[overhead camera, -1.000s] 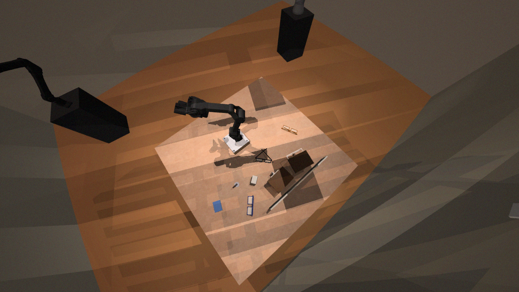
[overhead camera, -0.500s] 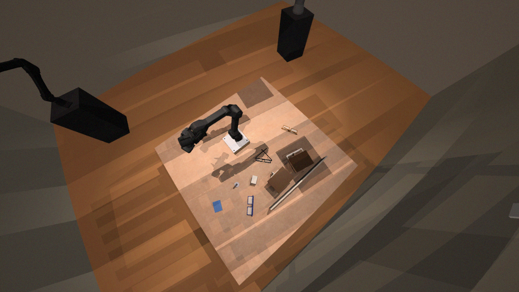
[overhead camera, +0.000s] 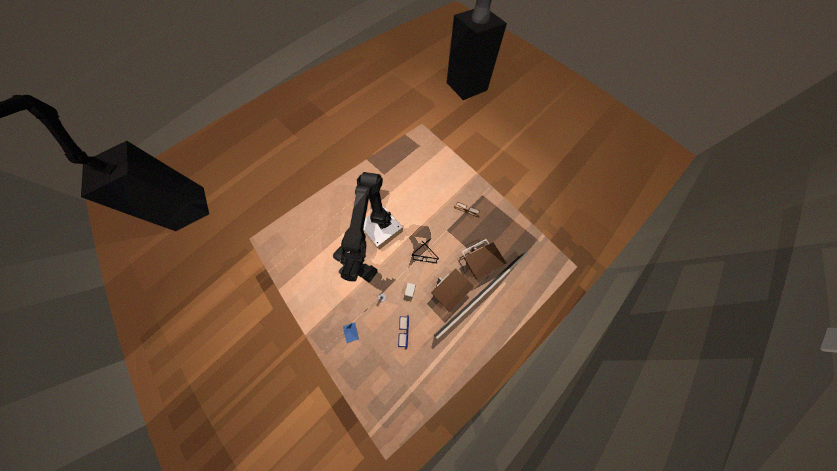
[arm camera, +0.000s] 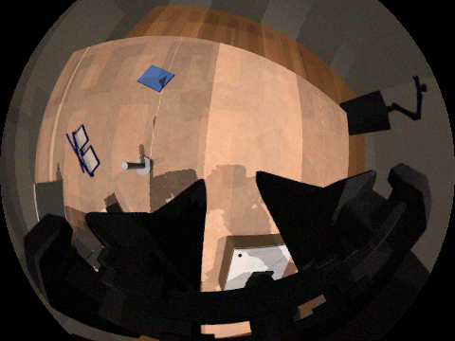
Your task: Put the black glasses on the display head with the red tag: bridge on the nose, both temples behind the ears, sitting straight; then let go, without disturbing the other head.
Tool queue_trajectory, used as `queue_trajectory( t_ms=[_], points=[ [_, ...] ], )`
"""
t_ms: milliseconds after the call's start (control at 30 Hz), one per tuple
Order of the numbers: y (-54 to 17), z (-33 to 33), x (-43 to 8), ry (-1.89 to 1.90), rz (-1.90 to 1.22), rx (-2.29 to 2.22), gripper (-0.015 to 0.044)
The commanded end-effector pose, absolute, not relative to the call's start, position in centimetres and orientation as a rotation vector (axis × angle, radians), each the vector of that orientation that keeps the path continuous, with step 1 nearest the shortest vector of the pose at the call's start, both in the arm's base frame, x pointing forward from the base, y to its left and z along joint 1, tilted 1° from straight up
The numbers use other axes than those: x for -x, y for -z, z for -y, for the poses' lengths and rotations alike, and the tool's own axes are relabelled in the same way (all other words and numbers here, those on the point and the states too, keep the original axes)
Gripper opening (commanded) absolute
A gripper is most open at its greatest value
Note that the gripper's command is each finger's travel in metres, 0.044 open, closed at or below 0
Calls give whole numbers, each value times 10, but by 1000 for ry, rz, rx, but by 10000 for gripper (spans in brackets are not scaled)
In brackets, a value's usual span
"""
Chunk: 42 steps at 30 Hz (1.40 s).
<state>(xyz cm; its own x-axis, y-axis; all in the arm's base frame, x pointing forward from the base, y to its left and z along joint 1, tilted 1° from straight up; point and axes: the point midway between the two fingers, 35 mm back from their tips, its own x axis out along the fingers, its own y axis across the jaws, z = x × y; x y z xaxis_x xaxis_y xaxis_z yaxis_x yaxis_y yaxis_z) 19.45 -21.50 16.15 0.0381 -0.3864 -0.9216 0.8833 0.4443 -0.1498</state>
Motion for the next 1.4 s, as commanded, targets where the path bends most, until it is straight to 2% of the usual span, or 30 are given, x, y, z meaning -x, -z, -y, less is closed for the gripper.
queue_trajectory(
  t_ms=[0, 267, 533, 833, 933, 1367],
  points=[
    [-136, 162, -236, 689, -1309, -298, 200],
    [-94, 42, -274, -15, -1448, 213, 200],
    [-59, -69, -256, -665, -1412, 686, 200],
    [-57, -72, -250, -680, -1410, 696, 200],
    [-57, -72, -250, -680, -1410, 696, 121],
    [-54, -72, -251, -680, -1410, 696, 120]
  ],
)
